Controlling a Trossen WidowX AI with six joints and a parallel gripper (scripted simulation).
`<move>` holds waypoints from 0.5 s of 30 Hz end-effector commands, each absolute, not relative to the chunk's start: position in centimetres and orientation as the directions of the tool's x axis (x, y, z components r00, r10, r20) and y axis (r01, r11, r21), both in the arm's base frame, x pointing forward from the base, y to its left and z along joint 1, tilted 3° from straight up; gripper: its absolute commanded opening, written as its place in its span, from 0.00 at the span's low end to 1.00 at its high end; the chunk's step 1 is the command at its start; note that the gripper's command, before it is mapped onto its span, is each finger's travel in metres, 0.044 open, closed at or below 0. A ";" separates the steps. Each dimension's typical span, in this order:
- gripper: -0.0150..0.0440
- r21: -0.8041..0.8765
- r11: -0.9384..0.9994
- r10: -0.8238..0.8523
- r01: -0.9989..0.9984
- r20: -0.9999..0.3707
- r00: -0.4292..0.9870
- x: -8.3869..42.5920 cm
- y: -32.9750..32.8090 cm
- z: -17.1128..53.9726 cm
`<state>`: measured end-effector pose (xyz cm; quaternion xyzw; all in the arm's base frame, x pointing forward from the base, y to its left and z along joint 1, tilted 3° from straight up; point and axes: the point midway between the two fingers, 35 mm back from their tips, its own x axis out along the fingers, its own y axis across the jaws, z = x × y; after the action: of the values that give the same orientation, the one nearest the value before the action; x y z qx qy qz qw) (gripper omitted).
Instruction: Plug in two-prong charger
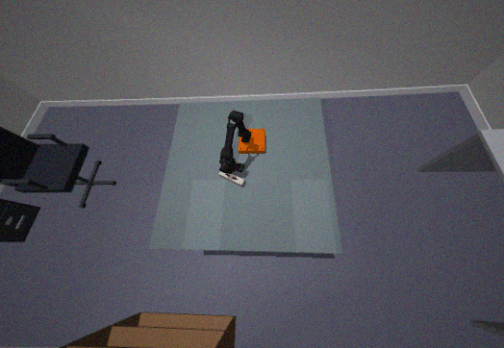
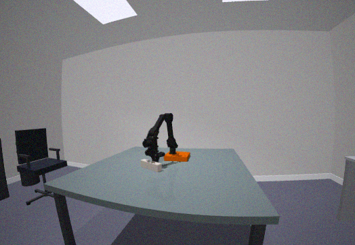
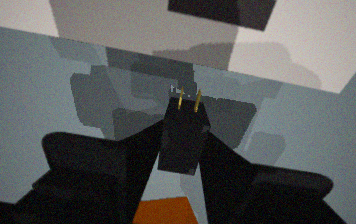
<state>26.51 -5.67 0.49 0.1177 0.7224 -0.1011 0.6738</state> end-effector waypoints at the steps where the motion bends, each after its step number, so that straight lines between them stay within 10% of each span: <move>1: 0.25 0.015 0.948 0.040 0.319 -0.997 -0.072 27.0 -5.9 0.2; 15: 0.25 0.015 0.946 0.040 0.323 -0.997 -0.072 27.3 -6.0 0.1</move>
<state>27.30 -6.02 0.30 0.1216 0.7224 -0.1048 0.6726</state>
